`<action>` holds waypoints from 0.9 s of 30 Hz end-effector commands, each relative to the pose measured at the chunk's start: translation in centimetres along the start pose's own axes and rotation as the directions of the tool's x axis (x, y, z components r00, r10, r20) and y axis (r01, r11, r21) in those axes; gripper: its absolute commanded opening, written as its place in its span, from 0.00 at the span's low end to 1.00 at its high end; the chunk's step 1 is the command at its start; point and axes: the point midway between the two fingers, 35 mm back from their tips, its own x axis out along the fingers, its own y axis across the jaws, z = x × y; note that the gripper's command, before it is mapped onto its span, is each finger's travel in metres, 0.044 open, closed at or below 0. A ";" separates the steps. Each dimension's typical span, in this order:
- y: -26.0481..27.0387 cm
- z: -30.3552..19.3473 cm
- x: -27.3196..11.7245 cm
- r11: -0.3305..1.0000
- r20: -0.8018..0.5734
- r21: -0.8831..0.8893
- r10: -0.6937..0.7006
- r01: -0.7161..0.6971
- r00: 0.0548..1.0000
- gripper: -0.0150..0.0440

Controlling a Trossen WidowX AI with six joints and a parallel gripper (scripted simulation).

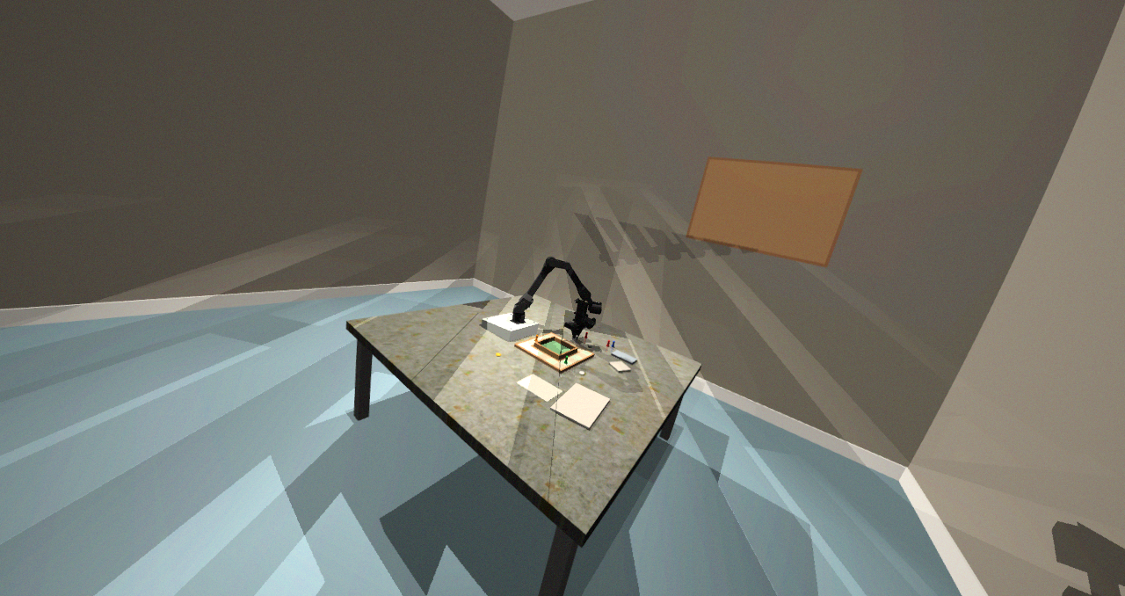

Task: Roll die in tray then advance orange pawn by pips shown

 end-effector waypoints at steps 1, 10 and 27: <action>-0.1 -0.2 0.3 1.000 -0.010 0.004 -0.005 0.005 1.000 0.43; 0.1 0.2 -1.8 1.000 -0.010 0.004 -0.005 0.005 1.000 0.25; -0.1 0.6 -11.9 1.000 -0.009 0.004 -0.005 0.005 1.000 0.25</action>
